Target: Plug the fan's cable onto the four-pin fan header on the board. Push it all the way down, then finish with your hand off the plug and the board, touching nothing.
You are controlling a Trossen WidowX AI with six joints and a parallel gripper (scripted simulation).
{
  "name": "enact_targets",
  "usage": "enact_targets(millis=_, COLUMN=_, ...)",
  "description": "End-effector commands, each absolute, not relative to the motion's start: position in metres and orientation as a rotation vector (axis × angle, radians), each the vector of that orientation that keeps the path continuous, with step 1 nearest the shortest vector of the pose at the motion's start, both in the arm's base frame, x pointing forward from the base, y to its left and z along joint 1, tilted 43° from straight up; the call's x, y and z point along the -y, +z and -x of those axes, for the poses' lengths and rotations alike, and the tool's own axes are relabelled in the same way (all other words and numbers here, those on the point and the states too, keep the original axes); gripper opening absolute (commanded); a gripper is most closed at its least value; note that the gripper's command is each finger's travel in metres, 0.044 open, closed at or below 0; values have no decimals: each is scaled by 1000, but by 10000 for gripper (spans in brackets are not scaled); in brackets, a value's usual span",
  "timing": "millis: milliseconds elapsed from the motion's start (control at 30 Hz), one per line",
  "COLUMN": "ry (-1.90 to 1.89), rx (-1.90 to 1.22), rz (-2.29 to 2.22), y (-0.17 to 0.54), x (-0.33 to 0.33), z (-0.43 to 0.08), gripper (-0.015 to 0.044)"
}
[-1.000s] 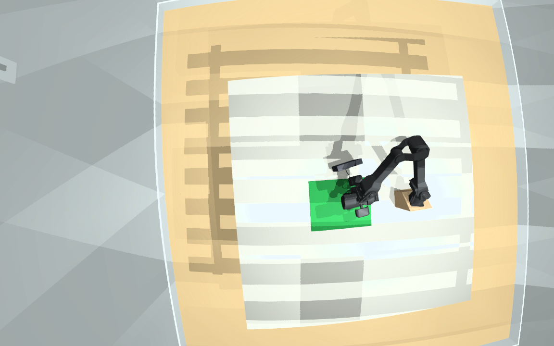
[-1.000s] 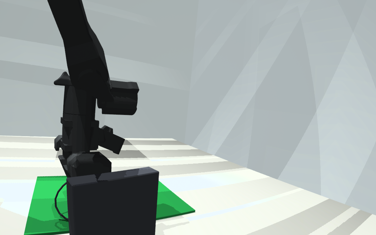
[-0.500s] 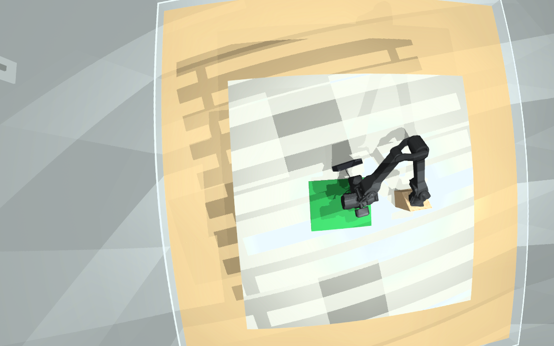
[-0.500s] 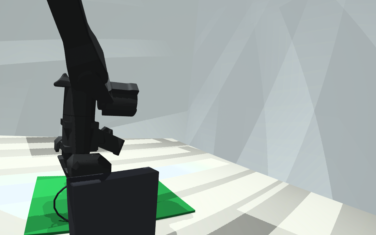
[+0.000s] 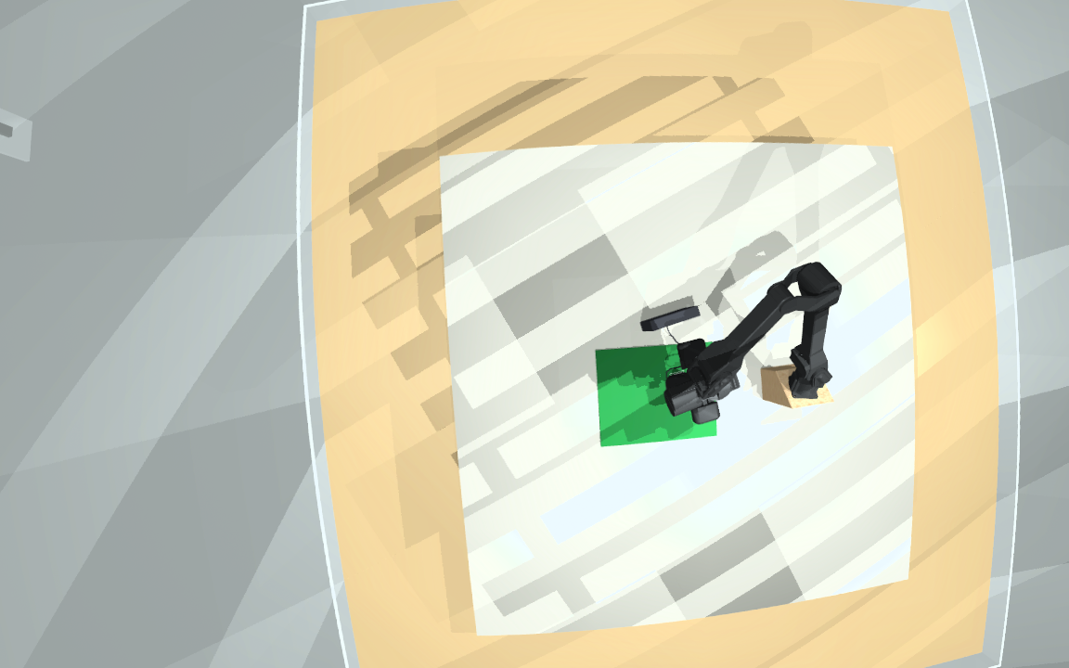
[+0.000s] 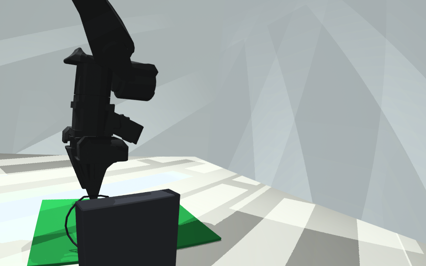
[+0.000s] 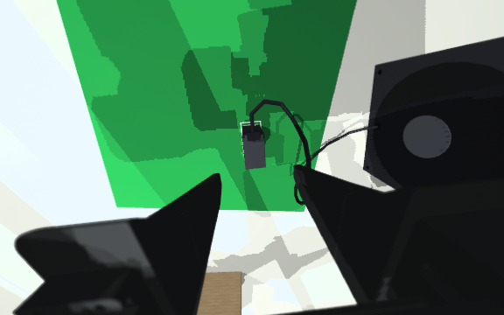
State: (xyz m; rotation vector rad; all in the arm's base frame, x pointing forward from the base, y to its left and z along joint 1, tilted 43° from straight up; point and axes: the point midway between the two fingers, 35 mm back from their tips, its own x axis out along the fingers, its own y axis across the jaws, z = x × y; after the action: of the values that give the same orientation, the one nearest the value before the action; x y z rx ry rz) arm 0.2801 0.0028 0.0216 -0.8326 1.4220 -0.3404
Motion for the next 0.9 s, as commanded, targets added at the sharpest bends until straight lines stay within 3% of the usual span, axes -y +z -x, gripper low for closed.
enact_targets(millis=0, ry=-339, rx=-1429, rz=823, y=17, x=-13, z=-276, gripper=260)
enact_targets(millis=233, ry=-337, rx=-1431, rz=821, y=-52, x=-77, z=-224, gripper=260)
enact_targets(millis=867, ry=-338, rx=-1431, rz=821, y=-54, x=-78, z=-222, gripper=260)
